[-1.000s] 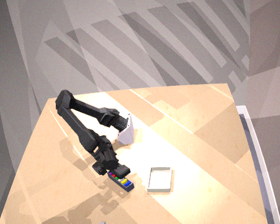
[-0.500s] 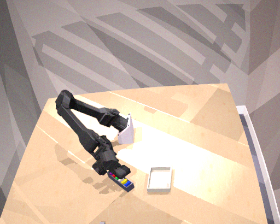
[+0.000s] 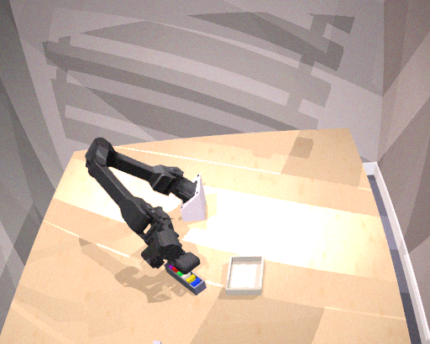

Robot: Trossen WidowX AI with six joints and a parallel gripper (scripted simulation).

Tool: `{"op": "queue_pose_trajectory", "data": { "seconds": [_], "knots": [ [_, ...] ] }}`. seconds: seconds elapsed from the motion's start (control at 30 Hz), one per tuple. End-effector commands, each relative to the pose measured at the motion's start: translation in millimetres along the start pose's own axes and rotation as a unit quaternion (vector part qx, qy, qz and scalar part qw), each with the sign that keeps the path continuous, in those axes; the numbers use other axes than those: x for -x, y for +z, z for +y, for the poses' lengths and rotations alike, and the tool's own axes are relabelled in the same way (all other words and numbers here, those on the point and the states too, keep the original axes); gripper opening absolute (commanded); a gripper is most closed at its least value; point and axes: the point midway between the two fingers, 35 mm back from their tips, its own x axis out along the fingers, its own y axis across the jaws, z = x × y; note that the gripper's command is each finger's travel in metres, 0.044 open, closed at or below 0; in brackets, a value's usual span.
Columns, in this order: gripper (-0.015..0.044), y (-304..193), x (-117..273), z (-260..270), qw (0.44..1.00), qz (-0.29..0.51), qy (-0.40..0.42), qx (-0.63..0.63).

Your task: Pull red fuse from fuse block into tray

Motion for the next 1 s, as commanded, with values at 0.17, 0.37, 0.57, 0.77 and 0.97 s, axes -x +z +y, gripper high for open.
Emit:
{"op": "queue_pose_trajectory", "data": {
  "seconds": [0.17,0.37,0.57,0.77,0.97],
  "knots": [
    [0.0000,0.3,5.3,1.0,1.000,0.000,0.002,-0.002],
    [0.0000,0.3,8.2,1.1,1.000,0.000,0.002,-0.001],
    [0.0000,0.2,11.1,1.2,1.000,0.000,0.002,-0.001],
    [0.0000,0.2,14.1,1.2,1.000,0.000,0.002,-0.001],
    [0.0000,0.2,17.0,1.2,1.000,0.000,0.002,-0.001]
  ]
}}
